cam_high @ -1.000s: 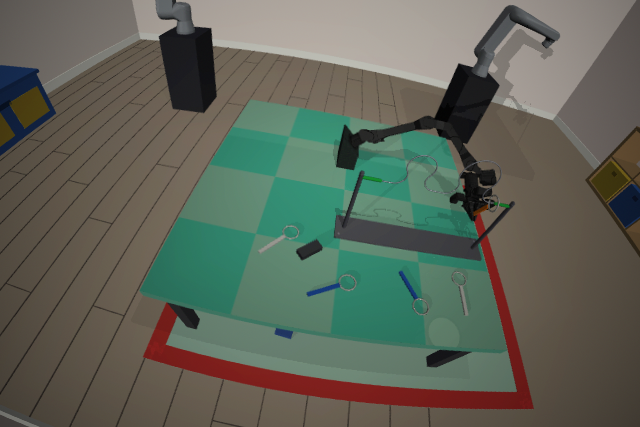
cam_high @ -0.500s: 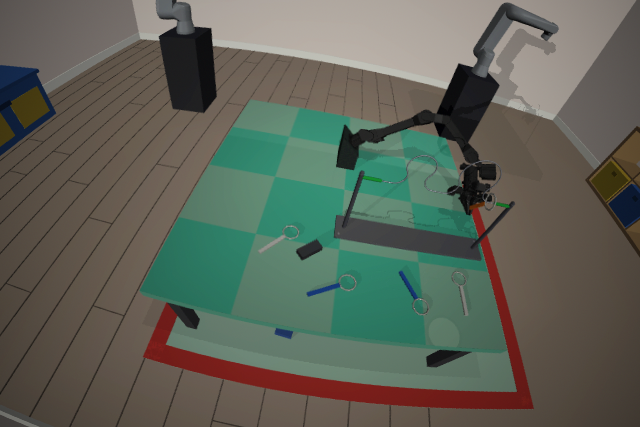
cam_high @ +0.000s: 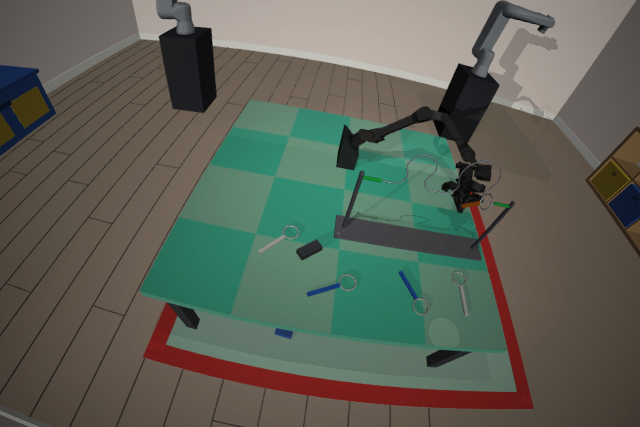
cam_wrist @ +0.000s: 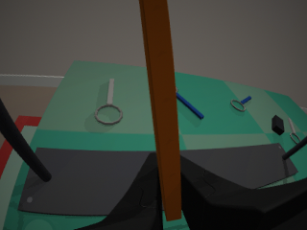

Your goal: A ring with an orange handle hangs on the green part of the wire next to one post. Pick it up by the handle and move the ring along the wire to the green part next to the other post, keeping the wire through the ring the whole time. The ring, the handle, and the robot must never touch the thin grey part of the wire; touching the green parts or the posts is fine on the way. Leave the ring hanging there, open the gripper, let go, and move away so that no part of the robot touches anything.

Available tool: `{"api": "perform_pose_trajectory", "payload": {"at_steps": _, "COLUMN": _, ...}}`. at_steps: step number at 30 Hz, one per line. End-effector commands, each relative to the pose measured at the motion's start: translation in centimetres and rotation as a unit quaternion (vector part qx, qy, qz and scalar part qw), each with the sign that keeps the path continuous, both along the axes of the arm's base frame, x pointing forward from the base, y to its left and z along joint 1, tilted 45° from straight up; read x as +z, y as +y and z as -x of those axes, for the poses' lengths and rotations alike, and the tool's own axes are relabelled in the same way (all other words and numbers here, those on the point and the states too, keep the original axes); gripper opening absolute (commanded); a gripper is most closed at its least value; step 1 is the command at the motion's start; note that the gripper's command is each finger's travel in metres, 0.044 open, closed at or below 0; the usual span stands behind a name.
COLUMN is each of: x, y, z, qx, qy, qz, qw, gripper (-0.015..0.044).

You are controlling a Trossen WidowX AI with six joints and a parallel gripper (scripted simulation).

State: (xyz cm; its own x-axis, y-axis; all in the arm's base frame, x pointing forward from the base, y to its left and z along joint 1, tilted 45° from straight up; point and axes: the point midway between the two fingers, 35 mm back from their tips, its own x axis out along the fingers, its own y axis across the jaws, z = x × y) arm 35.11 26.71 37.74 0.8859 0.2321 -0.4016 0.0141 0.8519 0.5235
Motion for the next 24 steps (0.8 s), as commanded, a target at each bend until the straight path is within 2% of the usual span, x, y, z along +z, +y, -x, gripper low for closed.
{"api": "perform_pose_trajectory", "payload": {"at_steps": 1, "x": -0.7, "y": -1.1, "z": 0.0, "qx": -0.003, "qy": 0.001, "qz": 0.037, "qw": 0.999, "gripper": -0.015}}
{"api": "perform_pose_trajectory", "payload": {"at_steps": 13, "x": -2.1, "y": -4.9, "z": 0.1, "qx": -0.007, "qy": 0.004, "qz": 0.168, "qw": 0.986, "gripper": -0.015}}
{"api": "perform_pose_trajectory", "payload": {"at_steps": 24, "x": -2.5, "y": -9.0, "z": 0.2, "qx": -0.009, "qy": 0.007, "qz": 0.302, "qw": 0.953, "gripper": -0.015}}
